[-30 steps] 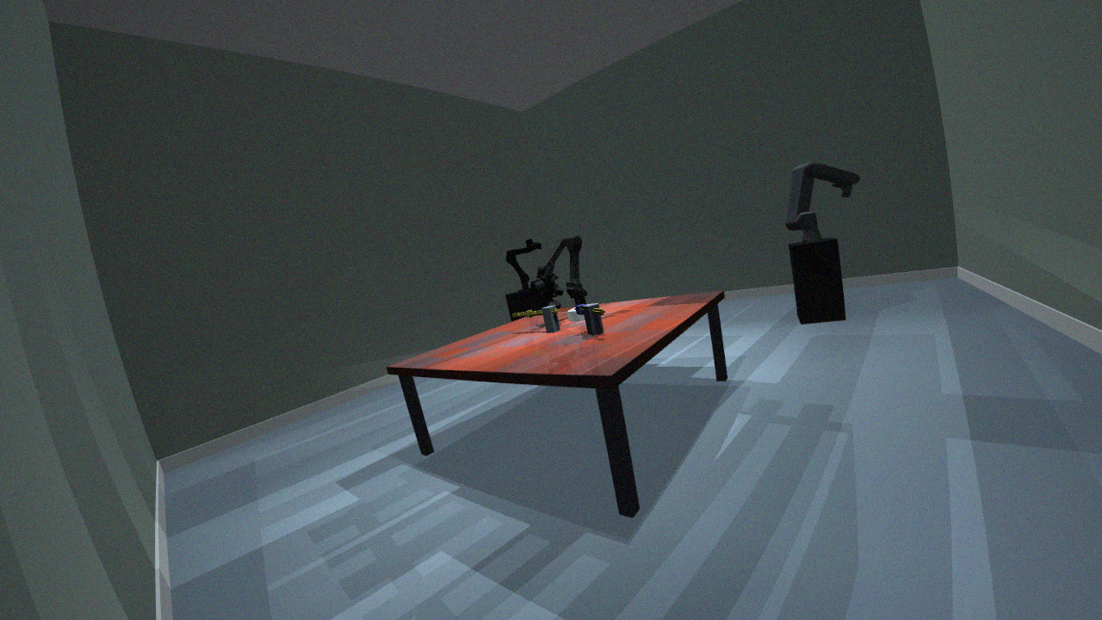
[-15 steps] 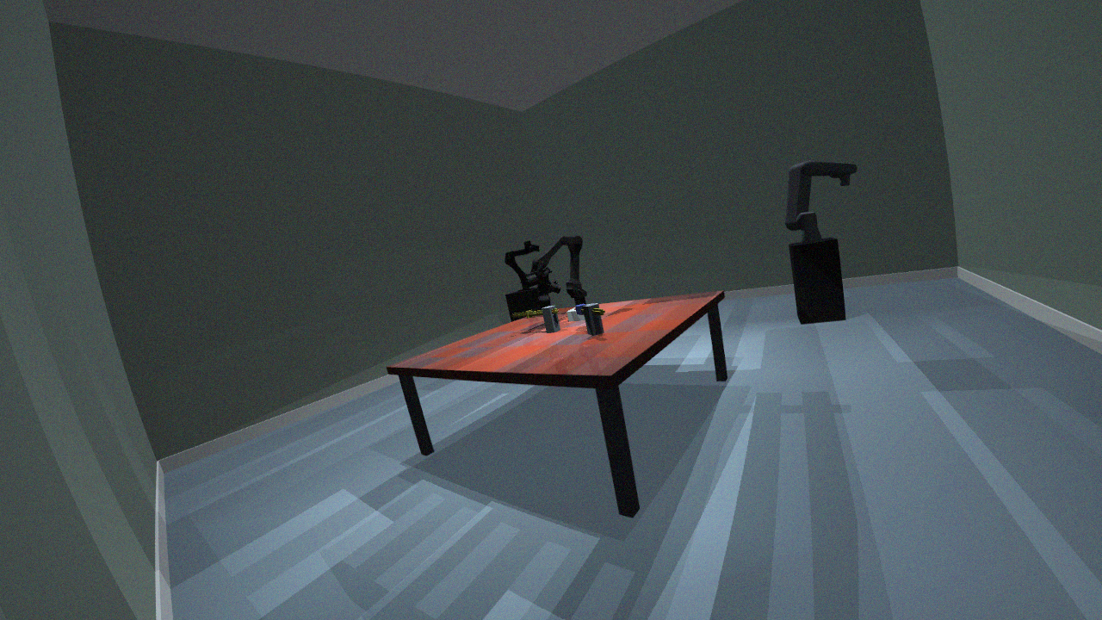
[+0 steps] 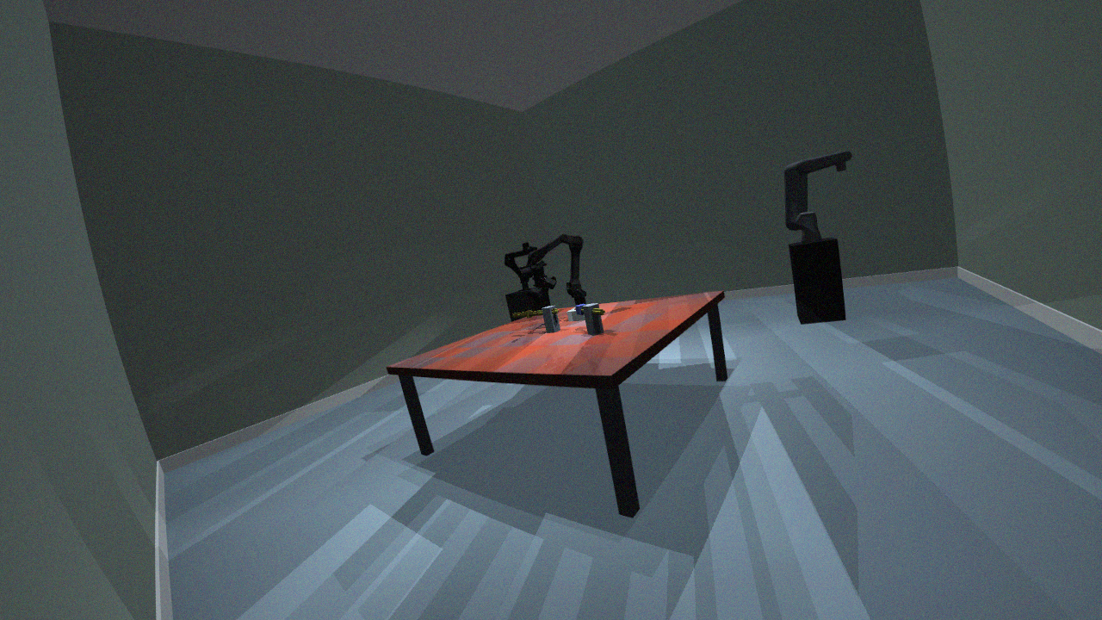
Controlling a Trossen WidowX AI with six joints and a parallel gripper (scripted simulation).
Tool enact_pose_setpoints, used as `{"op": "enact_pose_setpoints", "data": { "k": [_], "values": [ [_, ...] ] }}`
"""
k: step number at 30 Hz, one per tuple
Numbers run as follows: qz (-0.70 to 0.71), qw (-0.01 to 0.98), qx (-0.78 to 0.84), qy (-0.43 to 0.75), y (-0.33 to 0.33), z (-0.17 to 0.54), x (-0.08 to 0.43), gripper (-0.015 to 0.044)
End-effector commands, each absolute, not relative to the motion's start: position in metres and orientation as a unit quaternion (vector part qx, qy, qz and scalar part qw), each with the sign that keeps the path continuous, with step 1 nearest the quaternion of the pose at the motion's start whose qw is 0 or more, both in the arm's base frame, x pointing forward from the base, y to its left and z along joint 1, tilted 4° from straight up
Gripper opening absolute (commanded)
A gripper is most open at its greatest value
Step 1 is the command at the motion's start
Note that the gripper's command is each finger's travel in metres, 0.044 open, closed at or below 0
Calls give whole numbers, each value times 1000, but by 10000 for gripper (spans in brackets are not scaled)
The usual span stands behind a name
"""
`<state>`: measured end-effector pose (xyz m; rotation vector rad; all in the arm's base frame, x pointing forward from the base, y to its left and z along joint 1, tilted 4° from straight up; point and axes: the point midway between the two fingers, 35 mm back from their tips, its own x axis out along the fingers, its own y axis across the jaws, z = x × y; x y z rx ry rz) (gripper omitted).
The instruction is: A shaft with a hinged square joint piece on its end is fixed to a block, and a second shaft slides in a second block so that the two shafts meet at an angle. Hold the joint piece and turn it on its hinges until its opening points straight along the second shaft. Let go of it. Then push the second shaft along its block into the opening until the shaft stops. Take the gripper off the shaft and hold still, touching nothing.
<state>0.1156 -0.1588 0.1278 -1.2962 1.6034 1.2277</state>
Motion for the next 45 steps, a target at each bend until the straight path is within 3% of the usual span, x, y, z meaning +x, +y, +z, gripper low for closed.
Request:
{"op": "enact_pose_setpoints", "data": {
  "k": [1, 24, 36, 45],
  "values": [
    [435, 414, -472, 645, -160, 138, 115, 440],
    [195, 626, -249, 713, -161, 192, 102, 440],
    [134, 661, -184, 715, -160, 205, 99, 440],
    [80, 692, -148, 702, -115, 196, 158, 440]
  ]
}}
